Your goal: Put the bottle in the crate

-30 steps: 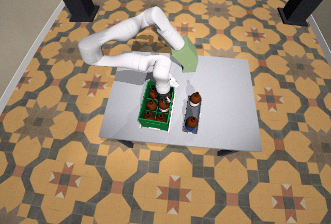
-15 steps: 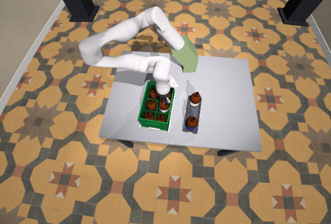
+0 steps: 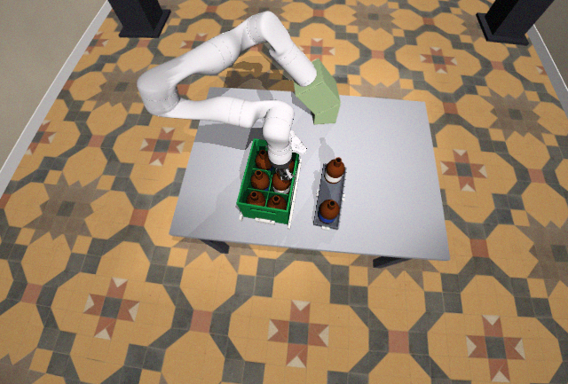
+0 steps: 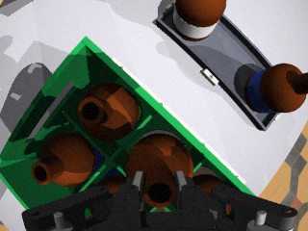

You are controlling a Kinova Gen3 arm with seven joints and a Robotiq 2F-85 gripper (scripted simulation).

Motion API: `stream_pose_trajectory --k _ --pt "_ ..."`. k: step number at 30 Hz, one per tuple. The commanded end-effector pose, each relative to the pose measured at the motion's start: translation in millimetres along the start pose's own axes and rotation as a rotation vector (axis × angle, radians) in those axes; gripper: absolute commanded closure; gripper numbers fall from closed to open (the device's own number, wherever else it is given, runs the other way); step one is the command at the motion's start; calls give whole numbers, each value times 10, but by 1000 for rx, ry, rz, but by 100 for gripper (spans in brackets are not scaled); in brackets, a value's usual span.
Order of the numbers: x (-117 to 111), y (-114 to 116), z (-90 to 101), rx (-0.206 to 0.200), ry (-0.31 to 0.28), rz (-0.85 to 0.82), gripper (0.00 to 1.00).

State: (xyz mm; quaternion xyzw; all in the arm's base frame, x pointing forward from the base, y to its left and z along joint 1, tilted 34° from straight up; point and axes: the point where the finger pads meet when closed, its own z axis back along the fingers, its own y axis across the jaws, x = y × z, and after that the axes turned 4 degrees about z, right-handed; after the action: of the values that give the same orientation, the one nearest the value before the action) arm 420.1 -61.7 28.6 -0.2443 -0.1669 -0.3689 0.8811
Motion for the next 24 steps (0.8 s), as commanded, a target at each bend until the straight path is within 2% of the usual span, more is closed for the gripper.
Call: stream_pose_trajectory --k 1,24 --pt "-15 3 -39 4 3 -5 100" --pt "-17 3 -175 4 3 -5 100"
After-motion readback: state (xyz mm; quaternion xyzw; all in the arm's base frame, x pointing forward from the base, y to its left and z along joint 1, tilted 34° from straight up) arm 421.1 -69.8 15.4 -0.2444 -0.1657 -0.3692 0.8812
